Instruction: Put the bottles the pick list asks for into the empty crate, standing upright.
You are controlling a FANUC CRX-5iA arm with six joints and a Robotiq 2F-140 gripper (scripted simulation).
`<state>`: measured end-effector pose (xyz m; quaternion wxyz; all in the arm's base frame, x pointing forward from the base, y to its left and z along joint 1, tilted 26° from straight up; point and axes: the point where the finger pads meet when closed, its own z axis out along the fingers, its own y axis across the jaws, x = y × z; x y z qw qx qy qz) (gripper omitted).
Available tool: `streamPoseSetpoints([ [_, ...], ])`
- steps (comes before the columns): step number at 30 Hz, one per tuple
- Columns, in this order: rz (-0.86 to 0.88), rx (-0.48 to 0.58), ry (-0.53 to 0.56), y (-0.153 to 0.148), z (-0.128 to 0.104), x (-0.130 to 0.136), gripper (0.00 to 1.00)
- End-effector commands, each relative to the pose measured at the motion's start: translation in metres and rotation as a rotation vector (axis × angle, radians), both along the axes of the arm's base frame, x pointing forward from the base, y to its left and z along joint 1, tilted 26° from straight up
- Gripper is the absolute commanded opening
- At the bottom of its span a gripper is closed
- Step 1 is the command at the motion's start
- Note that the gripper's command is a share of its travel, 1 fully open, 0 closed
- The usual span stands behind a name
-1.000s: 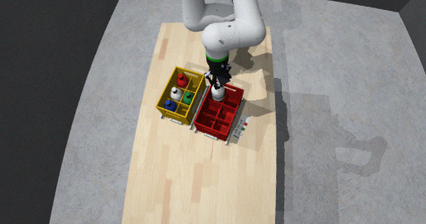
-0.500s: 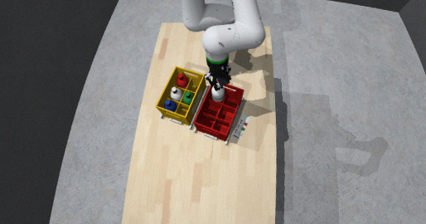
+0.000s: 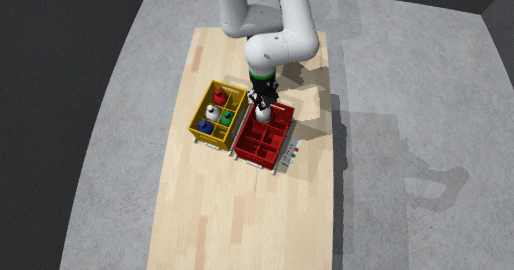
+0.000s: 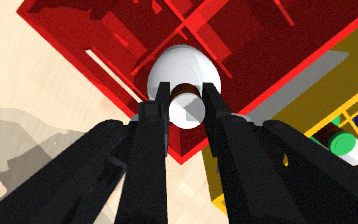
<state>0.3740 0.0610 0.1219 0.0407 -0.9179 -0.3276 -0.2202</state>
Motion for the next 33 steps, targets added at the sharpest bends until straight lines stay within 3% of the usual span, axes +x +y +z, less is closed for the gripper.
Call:
streamPoseSetpoints([
  [1,0.000,0.000,-0.002,0.000,0.000,0.001,0.10],
  [33,0.000,0.000,-0.002,0.005,-0.020,0.009,0.10],
])
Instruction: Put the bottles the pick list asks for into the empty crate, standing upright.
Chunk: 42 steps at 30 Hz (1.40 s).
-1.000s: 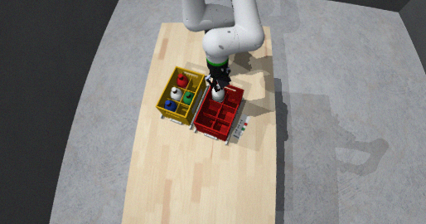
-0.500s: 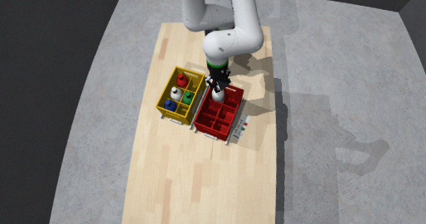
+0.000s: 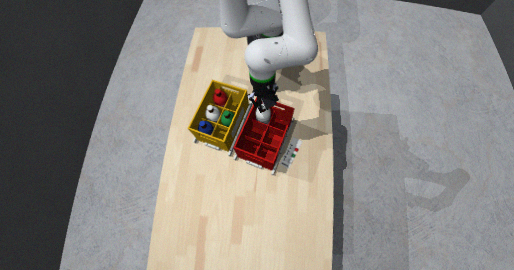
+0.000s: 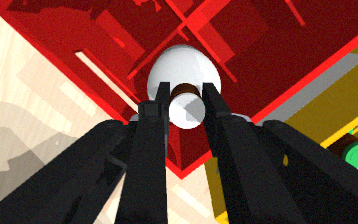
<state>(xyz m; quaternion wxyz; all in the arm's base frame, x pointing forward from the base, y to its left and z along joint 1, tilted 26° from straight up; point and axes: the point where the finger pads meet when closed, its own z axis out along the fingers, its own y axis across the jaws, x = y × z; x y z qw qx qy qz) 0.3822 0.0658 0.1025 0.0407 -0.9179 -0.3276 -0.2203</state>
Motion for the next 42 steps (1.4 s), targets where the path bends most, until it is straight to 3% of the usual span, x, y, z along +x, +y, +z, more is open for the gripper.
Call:
streamPoseSetpoints([
  [1,0.000,0.000,-0.001,0.000,0.000,0.001,0.10],
  [42,0.000,0.000,-0.001,0.004,-0.016,0.008,0.10],
])
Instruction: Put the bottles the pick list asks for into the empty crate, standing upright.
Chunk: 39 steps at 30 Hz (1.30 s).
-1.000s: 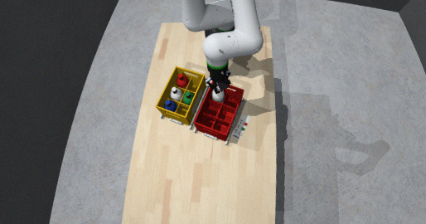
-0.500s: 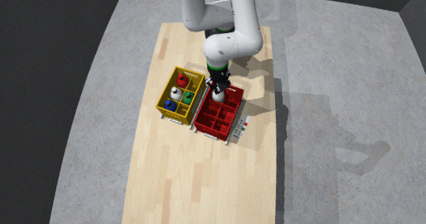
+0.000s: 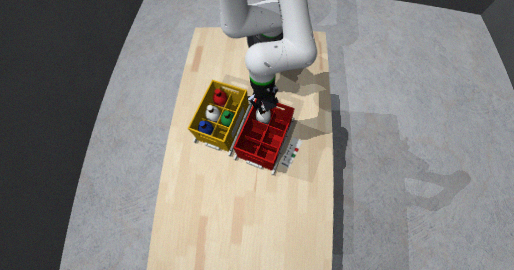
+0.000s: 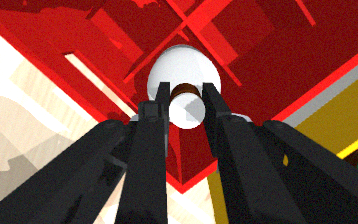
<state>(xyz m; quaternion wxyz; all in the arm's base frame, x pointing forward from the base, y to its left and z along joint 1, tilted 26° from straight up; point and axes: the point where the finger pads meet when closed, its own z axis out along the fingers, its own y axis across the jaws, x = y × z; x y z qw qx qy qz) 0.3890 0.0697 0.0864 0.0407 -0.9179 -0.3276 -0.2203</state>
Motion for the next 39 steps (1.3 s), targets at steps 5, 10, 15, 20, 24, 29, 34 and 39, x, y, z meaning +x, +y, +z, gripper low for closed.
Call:
streamPoseSetpoints([
  [5,0.000,0.000,-0.001,0.0007,-0.0024,0.0018,0.10],
  [10,0.000,0.000,-0.001,0.0010,-0.0034,0.0022,0.10],
  [15,0.000,0.000,-0.001,0.0010,-0.0033,0.0022,0.10],
  [20,0.000,0.000,-0.001,0.0014,-0.0054,0.0030,0.44],
  [24,0.000,0.000,-0.001,0.0015,-0.0054,0.0031,0.44],
  [29,0.000,0.000,-0.001,0.0015,-0.0054,0.0030,0.44],
  [34,0.000,0.000,-0.001,0.0015,-0.0054,0.0030,0.44],
  [39,0.000,0.000,-0.001,0.0015,-0.0054,0.0030,0.44],
])
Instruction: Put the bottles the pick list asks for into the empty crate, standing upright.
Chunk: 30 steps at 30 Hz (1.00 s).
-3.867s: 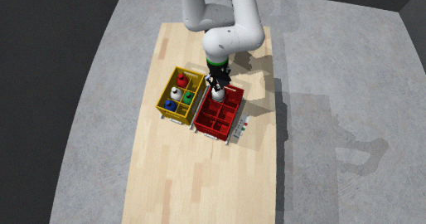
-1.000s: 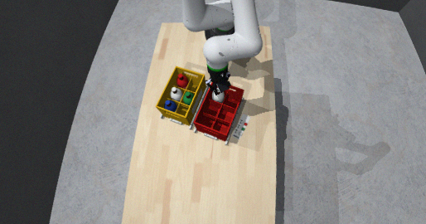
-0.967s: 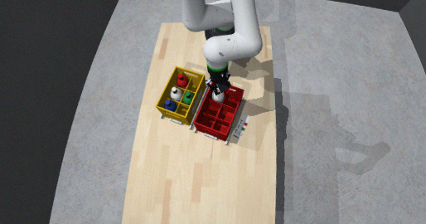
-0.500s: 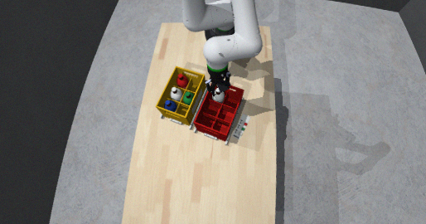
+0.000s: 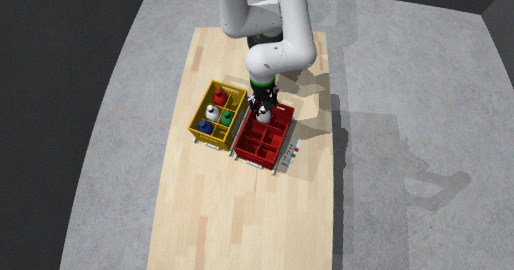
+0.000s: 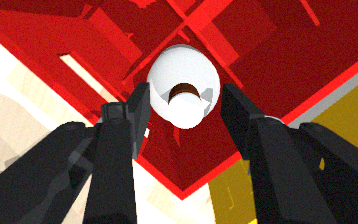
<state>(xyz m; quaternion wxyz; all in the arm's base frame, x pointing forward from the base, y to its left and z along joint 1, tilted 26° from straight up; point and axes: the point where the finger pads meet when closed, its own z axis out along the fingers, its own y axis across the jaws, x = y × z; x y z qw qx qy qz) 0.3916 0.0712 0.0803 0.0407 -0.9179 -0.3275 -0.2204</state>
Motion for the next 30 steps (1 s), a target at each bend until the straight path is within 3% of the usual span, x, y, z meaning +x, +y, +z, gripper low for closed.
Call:
streamPoseSetpoints([
  [1,0.000,0.000,-0.001,0.000,0.001,0.000,0.44],
  [8,0.000,0.000,-0.001,0.000,0.001,0.000,0.44],
  [30,0.000,0.000,-0.001,-0.012,0.049,-0.020,0.44],
])
